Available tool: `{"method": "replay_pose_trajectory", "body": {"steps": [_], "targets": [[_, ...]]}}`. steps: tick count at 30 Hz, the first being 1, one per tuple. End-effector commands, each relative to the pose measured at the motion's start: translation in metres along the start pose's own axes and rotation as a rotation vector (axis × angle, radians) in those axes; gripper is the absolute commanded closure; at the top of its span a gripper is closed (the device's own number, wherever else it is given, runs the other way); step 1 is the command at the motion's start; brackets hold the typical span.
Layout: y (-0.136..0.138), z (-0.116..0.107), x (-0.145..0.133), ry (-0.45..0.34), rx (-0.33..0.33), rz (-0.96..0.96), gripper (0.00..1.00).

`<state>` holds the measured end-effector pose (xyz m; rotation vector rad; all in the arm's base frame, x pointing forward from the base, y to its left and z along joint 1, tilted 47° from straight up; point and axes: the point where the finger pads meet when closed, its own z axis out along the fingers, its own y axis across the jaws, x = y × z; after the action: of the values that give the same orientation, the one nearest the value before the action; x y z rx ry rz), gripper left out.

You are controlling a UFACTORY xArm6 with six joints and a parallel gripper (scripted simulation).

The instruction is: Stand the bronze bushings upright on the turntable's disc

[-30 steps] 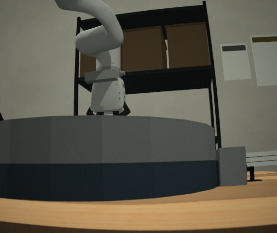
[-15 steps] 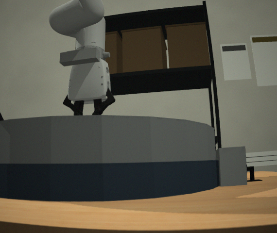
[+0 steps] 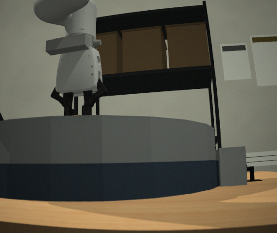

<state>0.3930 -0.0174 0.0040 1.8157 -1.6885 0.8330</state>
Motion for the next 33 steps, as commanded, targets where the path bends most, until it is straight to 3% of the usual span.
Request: {"method": "replay_pose_trajectory", "body": {"steps": [1, 8, 17, 33], "targets": [[-0.002, -0.001, 0.001, -0.002, 0.004, 0.002, 1.0], [-0.002, -0.001, 0.001, -0.002, 0.004, 0.002, 1.0], [-0.001, 0.025, 0.002, -0.002, 0.004, 0.002, 1.0], [-0.001, 0.026, 0.002, -0.002, 0.004, 0.002, 1.0]]}}
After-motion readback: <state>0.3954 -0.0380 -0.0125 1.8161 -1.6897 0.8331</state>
